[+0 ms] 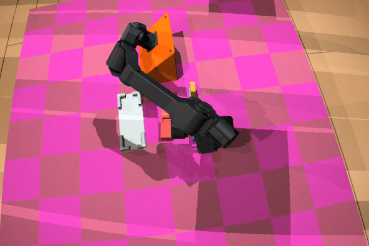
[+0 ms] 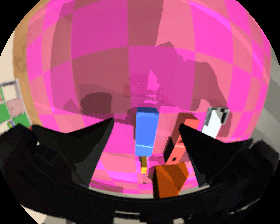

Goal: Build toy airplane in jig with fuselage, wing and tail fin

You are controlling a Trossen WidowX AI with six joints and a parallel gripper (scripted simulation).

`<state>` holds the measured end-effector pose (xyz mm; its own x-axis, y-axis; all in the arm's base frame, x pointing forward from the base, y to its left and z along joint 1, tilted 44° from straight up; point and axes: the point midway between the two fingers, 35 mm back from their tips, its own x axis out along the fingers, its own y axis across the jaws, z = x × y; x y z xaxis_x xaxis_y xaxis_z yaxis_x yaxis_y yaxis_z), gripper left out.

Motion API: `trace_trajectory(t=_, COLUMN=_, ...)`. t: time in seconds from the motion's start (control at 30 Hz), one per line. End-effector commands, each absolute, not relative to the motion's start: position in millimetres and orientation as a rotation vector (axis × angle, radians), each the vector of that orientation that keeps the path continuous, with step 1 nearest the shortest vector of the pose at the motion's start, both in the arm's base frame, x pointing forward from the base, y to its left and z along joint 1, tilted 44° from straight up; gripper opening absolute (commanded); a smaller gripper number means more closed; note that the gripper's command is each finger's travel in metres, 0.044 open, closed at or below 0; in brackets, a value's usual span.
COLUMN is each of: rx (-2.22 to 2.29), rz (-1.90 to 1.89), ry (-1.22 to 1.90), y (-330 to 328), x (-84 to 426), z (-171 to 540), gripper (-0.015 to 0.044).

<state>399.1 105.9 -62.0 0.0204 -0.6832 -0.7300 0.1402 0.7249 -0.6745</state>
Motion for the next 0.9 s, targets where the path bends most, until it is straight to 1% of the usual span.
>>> trace_trajectory(t=0.0, rx=-0.484, rz=-0.677, ry=1.408, y=90, x=380, z=-39, gripper=0.044)
trace_trajectory(t=0.47, rx=-0.491, rz=-0.68, ry=1.414, y=28, x=277, z=1, gripper=0.044)
trace_trajectory(t=0.63, rx=-0.491, rz=-0.68, ry=1.415, y=27, x=276, z=2, gripper=0.044)
trace_trajectory(t=0.77, rx=-0.492, rz=-0.681, ry=1.414, y=8, x=276, z=-18, gripper=0.044)
trace_trajectory(t=0.87, rx=-0.492, rz=-0.681, ry=1.414, y=6, x=276, z=-20, gripper=0.044)
